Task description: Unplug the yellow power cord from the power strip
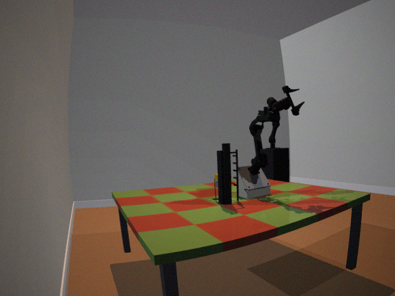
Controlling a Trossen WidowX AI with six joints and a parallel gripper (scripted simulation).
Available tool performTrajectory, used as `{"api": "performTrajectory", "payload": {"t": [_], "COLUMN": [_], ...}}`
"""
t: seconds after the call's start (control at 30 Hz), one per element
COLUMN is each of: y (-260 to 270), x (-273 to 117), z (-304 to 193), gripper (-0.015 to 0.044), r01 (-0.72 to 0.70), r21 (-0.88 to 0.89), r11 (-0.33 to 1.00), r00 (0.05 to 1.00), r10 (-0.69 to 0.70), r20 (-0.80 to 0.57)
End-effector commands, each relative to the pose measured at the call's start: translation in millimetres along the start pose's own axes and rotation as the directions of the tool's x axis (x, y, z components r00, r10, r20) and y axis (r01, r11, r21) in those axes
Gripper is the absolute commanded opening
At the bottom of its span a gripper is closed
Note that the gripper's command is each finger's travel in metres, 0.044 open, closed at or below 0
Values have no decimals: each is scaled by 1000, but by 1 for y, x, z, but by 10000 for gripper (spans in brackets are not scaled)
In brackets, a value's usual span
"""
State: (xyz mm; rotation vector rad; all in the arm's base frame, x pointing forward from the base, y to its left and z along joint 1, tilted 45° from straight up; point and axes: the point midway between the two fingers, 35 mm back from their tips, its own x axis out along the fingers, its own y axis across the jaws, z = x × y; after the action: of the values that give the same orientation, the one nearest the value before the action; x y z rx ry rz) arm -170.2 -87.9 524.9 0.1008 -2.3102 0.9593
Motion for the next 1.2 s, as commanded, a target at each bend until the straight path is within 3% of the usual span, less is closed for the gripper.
{"api": "performTrajectory", "payload": {"t": [0.0,0.27,0.57,0.9,1.17], "y": [0,33,72,93,93], "x": [0,7,-34,-139,-270], "z": [-1,-85,-208,-314,-360], "gripper": [374,164,160,160,160], "r01": [-1,-40,60,317,595], "r21": [2,172,356,377,201], "r11": [1000,984,933,871,778], "r00": [1000,965,781,419,11], "r10": [1,82,178,228,243], "r20": [-3,-250,-599,-879,-970]}}
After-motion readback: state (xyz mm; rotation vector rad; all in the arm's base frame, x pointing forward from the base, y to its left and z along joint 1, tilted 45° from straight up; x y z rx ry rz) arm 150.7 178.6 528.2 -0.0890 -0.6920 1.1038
